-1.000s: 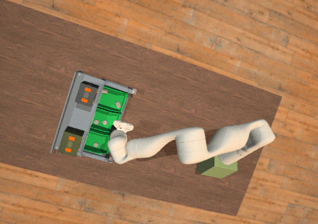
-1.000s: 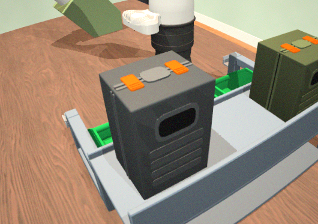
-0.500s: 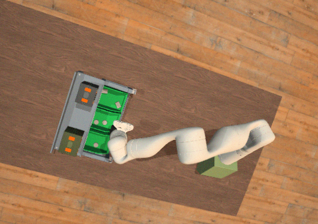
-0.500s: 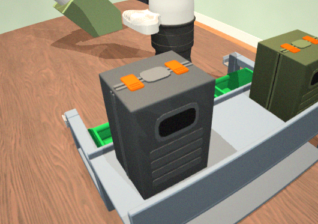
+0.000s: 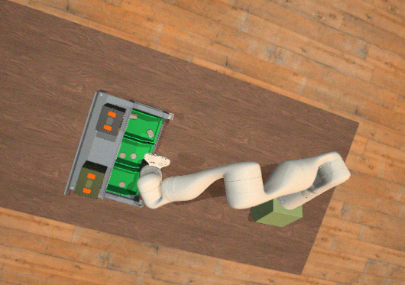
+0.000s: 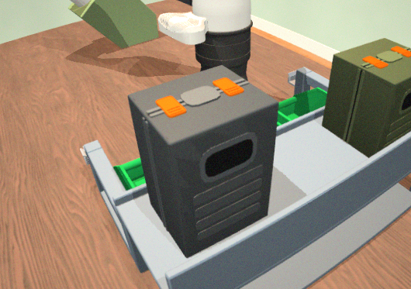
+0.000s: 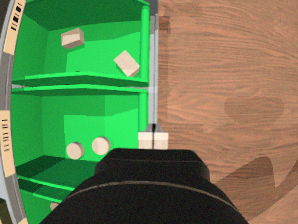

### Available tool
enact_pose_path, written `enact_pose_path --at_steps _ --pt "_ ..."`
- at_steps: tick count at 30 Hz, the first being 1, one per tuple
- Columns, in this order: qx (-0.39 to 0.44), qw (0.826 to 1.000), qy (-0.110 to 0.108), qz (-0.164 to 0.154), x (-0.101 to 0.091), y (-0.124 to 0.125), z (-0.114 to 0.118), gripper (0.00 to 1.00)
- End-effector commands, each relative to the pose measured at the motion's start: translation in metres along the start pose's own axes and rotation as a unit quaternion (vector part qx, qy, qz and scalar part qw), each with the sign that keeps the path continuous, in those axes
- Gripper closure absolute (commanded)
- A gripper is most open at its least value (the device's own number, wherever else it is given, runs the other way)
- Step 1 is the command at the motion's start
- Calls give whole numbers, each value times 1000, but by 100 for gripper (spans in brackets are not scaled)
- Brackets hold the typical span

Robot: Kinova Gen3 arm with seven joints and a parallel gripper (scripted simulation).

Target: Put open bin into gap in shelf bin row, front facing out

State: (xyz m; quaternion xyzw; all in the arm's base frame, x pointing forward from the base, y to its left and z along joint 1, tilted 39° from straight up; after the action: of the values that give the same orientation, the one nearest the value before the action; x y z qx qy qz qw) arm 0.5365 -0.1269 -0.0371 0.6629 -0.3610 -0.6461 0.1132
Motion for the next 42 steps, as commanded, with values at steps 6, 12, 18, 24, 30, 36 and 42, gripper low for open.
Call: enact_pose_path --at_steps 6,12,18,24,30,36,42 --pt "0 1000 2 -1 -4 0 1 100" --pt "0 1000 2 -1 -10 1 7 100" --pt "0 1000 2 -1 -15 2 12 100" --pt "0 1000 2 -1 -20 2 17 100" --pt "0 1000 2 -1 -22 3 19 100" --pt "0 1000 2 -1 -23 3 19 100" --pt "0 1000 2 -1 -34 3 19 100"
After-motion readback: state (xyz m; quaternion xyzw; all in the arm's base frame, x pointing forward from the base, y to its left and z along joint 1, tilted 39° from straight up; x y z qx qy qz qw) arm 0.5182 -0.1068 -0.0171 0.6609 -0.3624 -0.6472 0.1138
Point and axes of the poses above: the point where the finger pads meet when closed, its own x axis out along the fingers, its own z axis across the jaws, y = z × x, the point moved 6 cm from there along -x, back along the fingers, and after that the axes turned 9 degrees about x, right-handed, at the moved point
